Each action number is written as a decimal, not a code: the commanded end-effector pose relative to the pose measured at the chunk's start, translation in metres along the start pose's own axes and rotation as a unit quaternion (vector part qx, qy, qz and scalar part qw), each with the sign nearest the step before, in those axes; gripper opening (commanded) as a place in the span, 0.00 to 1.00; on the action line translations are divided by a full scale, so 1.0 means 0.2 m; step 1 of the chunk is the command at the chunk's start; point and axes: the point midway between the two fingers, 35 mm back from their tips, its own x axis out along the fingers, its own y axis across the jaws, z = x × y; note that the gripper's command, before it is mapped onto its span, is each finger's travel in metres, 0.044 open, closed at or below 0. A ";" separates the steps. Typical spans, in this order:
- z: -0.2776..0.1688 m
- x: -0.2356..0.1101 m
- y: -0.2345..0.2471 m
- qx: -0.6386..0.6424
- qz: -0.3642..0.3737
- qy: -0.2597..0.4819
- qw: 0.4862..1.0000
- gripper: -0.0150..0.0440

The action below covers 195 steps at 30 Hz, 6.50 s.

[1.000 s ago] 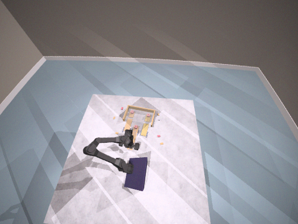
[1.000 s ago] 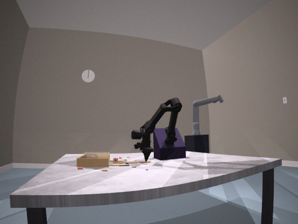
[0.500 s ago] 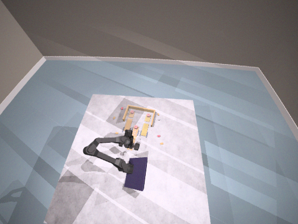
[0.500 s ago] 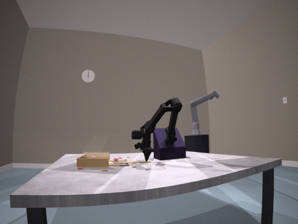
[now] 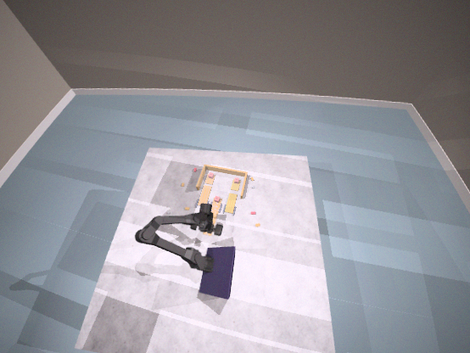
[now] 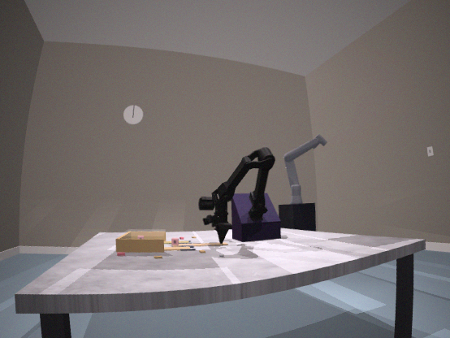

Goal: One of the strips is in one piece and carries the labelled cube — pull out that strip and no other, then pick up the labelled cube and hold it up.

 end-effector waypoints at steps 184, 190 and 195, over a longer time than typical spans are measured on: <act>0.51 -0.43 -0.11 0.056 -0.004 0.011 0.998 0.25; 0.51 -0.43 -0.11 0.056 -0.004 0.011 0.998 0.25; 0.51 -0.43 -0.11 0.056 -0.004 0.011 0.998 0.25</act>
